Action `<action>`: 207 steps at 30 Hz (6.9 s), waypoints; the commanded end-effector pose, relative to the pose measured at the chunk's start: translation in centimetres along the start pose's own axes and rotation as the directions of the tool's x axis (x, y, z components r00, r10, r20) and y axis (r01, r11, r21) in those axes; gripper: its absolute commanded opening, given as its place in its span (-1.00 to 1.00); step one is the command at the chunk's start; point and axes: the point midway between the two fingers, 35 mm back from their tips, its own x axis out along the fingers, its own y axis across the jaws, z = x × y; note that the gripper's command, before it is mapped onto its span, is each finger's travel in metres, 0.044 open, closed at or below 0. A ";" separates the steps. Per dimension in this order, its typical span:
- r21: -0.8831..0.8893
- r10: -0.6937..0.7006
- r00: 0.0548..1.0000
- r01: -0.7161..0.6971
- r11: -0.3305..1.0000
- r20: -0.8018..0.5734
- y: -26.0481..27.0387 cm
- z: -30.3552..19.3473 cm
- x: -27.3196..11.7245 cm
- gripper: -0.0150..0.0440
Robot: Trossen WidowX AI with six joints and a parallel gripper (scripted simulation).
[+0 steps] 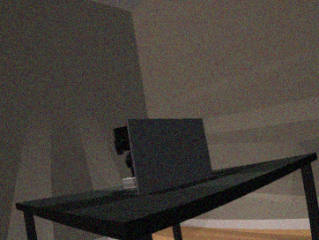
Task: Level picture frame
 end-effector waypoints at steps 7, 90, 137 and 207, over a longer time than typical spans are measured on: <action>0.008 -0.002 1.000 0.002 1.000 -0.004 -0.1 -0.1 0.0 0.39; -0.130 0.011 1.000 -0.012 0.991 -0.007 -3.8 -0.5 15.1 0.39; -0.130 0.014 1.000 -0.015 0.991 -0.008 -3.7 -0.5 18.9 0.39; -0.130 0.014 1.000 -0.015 0.991 -0.008 -3.0 -0.7 18.8 -0.49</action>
